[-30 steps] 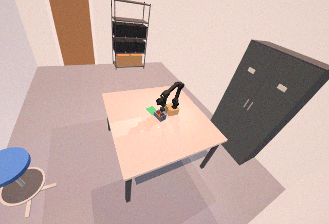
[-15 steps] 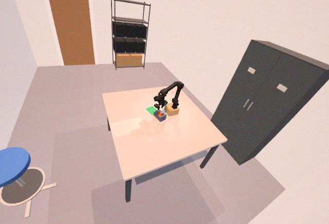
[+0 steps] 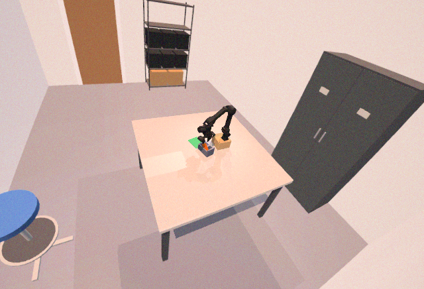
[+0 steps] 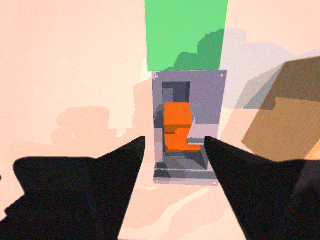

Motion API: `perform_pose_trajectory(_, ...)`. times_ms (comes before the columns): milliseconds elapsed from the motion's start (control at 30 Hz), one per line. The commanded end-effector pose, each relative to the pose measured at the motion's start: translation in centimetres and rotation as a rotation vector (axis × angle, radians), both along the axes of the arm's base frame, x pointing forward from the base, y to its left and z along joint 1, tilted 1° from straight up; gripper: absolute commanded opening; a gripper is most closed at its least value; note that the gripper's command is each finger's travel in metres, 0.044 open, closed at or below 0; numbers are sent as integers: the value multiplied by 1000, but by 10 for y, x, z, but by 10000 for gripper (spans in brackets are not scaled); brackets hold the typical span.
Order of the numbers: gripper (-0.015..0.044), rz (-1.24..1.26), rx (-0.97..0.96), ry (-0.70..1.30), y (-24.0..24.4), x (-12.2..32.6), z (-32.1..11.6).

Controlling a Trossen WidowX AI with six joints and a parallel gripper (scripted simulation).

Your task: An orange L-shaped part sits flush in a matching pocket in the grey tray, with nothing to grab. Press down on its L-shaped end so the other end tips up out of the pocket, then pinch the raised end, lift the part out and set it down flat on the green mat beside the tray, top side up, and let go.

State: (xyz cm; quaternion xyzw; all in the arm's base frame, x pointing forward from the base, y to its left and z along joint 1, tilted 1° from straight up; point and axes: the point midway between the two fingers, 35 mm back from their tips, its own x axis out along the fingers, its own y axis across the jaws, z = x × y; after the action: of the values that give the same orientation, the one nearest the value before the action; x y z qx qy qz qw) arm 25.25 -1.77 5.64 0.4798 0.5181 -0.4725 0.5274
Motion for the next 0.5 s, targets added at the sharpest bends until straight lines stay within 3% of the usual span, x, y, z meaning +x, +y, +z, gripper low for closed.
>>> perform_pose_trajectory(0,280,-8,-5,12,-1,-2,-8)
perform_pose_trajectory(467,280,-8,-5,12,-1,-2,-31)
